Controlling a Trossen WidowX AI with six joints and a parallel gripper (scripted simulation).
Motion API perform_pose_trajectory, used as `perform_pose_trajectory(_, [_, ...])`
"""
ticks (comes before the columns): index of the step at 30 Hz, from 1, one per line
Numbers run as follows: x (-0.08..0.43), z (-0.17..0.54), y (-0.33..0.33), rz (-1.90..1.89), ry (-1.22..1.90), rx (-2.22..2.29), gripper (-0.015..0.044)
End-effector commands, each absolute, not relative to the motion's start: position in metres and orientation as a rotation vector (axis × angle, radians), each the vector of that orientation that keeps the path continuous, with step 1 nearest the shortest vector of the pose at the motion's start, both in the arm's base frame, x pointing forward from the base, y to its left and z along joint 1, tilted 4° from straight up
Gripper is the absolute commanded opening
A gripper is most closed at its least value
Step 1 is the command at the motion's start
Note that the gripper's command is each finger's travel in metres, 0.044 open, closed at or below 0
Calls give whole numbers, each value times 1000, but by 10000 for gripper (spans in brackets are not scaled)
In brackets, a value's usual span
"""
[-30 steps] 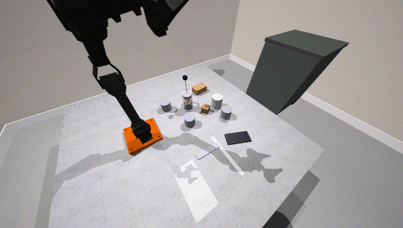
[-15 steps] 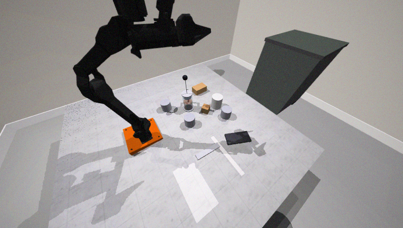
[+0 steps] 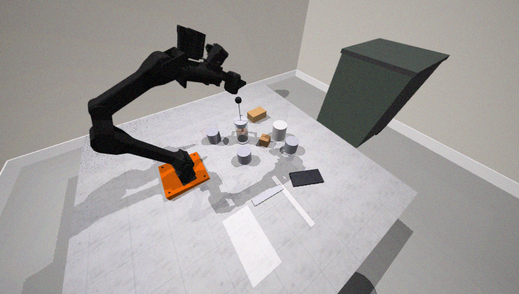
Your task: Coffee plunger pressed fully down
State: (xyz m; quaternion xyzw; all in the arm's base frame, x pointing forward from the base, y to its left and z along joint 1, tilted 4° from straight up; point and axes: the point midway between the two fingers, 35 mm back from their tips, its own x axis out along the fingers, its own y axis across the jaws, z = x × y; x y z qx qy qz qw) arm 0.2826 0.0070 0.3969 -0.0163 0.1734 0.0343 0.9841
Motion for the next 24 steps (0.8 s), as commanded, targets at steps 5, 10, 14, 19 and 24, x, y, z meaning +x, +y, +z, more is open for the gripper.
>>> perform_pose_trajectory(5, [275,365,38,131,437,-32,440])
perform_pose_trajectory(10, [278,340,39,131,436,-32,440])
perform_pose_trajectory(14, [279,308,39,134,436,-33,440])
perform_pose_trajectory(19, [279,306,40,137,436,-34,440])
perform_pose_trajectory(24, [284,304,41,137,436,-34,440])
